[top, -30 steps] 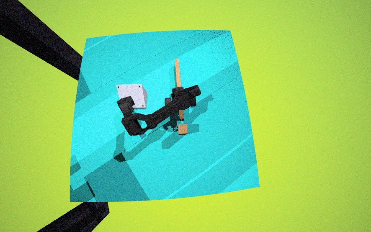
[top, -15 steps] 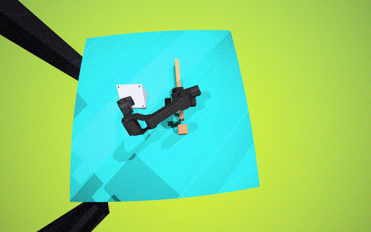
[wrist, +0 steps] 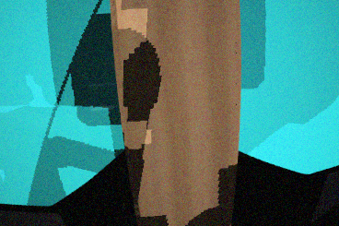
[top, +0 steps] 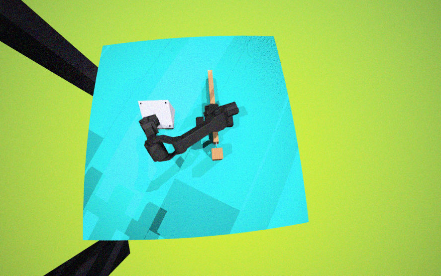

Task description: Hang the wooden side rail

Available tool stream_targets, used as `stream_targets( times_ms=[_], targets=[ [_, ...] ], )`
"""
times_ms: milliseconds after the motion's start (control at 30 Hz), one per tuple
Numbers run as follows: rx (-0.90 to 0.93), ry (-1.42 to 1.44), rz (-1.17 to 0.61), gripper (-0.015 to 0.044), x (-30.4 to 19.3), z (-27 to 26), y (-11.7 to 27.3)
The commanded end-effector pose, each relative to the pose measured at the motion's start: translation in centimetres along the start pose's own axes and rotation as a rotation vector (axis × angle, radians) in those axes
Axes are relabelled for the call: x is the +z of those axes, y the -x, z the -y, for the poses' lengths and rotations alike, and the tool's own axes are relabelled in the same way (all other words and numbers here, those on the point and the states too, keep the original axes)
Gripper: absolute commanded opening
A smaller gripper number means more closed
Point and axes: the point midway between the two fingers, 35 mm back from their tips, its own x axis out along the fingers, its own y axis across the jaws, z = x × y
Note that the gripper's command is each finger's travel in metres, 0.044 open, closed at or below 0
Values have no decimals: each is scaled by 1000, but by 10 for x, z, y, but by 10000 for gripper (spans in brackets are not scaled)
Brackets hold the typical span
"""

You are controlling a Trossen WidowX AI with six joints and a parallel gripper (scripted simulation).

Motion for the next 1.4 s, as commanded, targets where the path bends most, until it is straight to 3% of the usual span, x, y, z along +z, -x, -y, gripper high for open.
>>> stream_targets(
  times_ms=[0, 1367],
  targets=[
    [-5, 3, 3, 0, 0, 1, 2],
    [-5, 3, 3, 0, -5, 0, 2]
  ],
)
